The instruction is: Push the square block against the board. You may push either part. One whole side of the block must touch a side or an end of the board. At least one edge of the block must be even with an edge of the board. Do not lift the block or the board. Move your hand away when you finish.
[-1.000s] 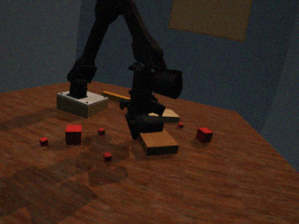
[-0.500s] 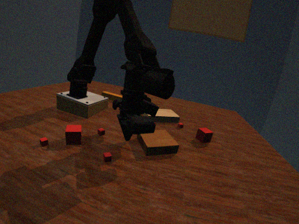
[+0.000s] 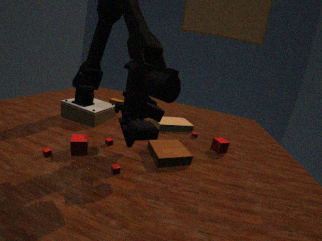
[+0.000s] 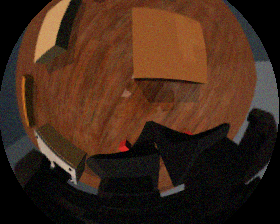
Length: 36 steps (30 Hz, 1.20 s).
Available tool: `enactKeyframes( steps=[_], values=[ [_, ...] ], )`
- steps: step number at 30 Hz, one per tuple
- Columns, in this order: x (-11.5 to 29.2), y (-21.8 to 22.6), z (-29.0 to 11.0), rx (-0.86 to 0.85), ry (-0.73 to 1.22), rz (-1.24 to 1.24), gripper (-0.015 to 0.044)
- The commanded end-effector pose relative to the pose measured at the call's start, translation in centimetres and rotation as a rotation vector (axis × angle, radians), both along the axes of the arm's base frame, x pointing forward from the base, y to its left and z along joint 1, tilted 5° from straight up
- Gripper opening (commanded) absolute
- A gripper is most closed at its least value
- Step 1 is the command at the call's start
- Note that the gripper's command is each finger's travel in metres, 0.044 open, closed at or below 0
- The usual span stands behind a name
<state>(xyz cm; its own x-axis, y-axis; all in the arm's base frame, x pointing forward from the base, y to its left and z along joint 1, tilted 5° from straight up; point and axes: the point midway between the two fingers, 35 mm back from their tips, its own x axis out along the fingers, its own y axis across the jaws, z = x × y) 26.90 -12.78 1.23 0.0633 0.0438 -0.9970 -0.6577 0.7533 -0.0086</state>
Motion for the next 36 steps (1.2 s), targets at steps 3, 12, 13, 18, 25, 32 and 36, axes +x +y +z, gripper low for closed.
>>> enactKeyframes(
  steps=[3, 12, 13, 18, 25, 32, 36],
  values=[
    [0.1, -0.4, 4.3, -0.01, -0.03, 0.003, 0.0],
    [0.9, -0.8, 4.5, 0.0, -0.026, -0.118, 0.0],
    [1.2, -0.9, 4.5, 0.002, -0.025, -0.153, 0.0],
    [2.4, -1.4, 4.8, 0.016, -0.02, -0.325, 0.0],
    [4.1, -2.1, 5.1, 0.036, -0.012, -0.566, 0.0],
    [5.7, -2.7, 5.3, 0.056, -0.003, -0.807, 0.0],
    [6.6, -3.1, 5.4, 0.067, 0.002, -0.946, 0.0]
  ],
)
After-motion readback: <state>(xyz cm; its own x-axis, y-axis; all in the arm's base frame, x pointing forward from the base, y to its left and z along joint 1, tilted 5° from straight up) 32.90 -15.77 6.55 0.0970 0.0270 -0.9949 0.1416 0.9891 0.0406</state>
